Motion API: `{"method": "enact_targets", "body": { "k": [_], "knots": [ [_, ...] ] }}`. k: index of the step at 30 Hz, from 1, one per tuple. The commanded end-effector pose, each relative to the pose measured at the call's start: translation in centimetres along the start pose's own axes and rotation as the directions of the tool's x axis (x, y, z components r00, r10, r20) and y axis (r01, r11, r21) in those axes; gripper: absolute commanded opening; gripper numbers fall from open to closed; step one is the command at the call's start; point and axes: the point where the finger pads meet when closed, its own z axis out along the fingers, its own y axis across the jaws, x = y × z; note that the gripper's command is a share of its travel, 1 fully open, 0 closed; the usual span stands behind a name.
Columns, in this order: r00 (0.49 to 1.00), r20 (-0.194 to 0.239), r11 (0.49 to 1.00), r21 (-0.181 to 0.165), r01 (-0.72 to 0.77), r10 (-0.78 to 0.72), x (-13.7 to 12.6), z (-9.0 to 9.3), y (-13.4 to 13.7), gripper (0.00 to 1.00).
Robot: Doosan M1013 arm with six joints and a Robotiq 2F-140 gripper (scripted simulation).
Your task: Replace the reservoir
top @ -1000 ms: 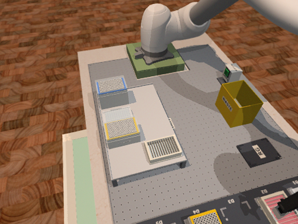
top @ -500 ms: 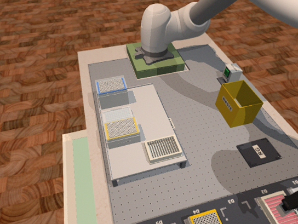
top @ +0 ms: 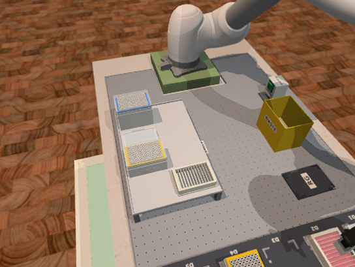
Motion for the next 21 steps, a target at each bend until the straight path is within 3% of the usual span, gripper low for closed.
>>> {"method": "enact_targets", "body": {
  "k": [1,21],
  "knots": [
    [1.000,0.000,1.000,0.000,0.000,0.000,0.0,-0.3,0.0,0.77],
    [1.000,0.000,1.000,0.000,0.000,0.000,0.0,-3.3,0.0,0.77]
  ]
}}
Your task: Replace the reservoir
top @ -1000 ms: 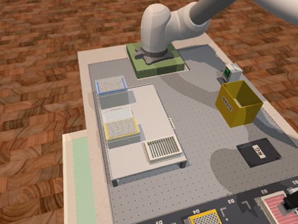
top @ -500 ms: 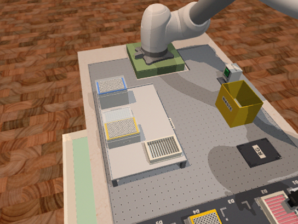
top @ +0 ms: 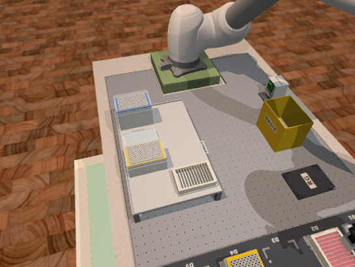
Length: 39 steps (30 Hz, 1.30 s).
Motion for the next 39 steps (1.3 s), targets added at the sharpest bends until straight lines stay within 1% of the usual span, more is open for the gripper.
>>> {"method": "enact_targets", "body": {
  "k": [1,39],
  "knots": [
    [1.000,0.000,1.000,0.000,0.000,0.000,0.0,-0.5,0.0,0.77],
    [1.000,0.000,1.000,0.000,0.000,0.000,0.0,-6.2,0.0,0.77]
  ]
}}
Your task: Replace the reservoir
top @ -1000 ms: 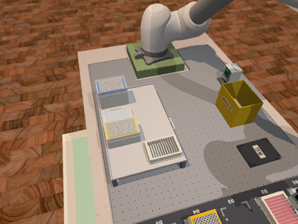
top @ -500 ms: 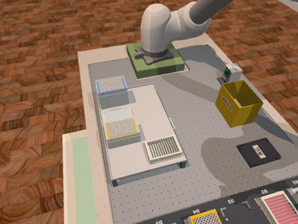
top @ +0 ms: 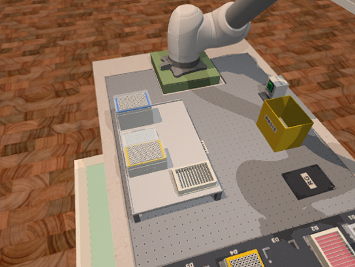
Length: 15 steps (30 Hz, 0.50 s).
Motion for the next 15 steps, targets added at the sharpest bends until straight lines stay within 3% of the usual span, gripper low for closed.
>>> {"method": "enact_targets", "body": {
  "k": [1,9,10,15],
  "knots": [
    [1.000,0.000,1.000,0.000,0.000,0.000,0.0,-0.5,0.0,0.77],
    [1.000,0.000,1.000,0.000,0.000,0.000,0.0,-1.5,0.0,0.77],
    [1.000,0.000,1.000,0.000,0.020,-0.020,-0.5,-1.5,0.0,0.00],
    [0.993,0.000,0.993,0.000,0.120,-0.120,-3.0,-1.6,0.0,0.00]
  ]
}}
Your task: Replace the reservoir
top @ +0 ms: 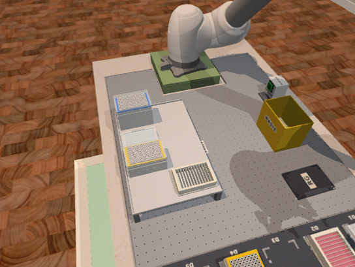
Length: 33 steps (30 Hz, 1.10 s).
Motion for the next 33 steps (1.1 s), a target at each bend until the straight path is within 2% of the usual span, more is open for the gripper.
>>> {"method": "enact_targets", "body": {
  "k": [1,8,10,13,25,27,33],
  "knots": [
    [0.997,0.001,0.997,0.000,0.073,-0.073,-1.8,0.1,-0.1,0.00],
    [0.977,0.001,0.977,0.000,0.211,-0.211,-5.2,0.0,-0.3,0.00],
    [0.977,0.001,0.977,0.000,0.211,-0.211,-5.2,0.0,-0.3,0.00],
    [0.963,0.001,0.963,0.000,0.269,-0.269,-6.6,0.0,-0.4,0.00],
    [0.871,0.000,0.871,0.000,0.491,-0.491,-6.6,0.0,-0.4,0.00],
    [0.871,0.000,0.871,0.000,0.491,-0.491,-6.6,0.0,-0.4,0.00],
    [0.806,0.000,0.806,0.000,0.591,-0.591,-6.6,0.0,-0.4,0.00]
  ]
}}
